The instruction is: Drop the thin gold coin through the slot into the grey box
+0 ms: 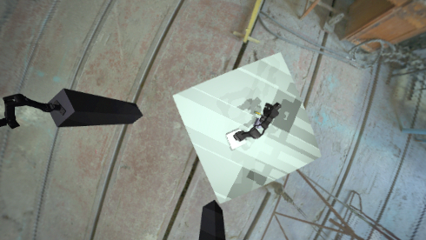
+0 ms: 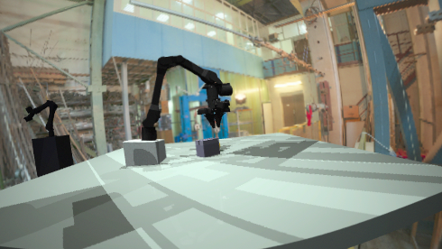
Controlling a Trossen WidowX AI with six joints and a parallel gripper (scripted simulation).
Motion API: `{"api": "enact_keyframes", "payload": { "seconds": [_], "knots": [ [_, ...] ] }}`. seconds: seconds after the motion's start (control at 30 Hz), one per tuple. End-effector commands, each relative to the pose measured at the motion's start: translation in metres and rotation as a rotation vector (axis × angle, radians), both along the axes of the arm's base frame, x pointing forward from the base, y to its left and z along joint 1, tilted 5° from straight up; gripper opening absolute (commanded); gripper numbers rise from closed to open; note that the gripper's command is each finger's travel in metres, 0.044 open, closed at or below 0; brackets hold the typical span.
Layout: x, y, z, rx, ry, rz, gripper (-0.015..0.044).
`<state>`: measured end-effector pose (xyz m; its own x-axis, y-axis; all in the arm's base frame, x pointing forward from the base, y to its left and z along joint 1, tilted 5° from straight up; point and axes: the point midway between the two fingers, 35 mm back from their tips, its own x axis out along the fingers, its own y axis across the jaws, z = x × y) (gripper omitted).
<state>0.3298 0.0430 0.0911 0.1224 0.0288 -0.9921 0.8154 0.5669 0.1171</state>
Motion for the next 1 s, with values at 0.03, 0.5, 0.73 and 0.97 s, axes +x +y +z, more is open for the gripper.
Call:
{"api": "enact_keyframes", "payload": {
  "seconds": [0.03,0.5,0.73,0.97],
  "knots": [
    [-0.006,0.011,0.003,0.006,0.019,-0.009,0.0161],
    [-0.001,0.014,-0.047,0.006,0.019,-0.009,0.0161],
    [0.000,0.014,-0.051,0.007,0.020,-0.010,0.0161],
    [0.001,0.015,-0.062,0.007,0.020,-0.011,0.0161]
  ]
}}
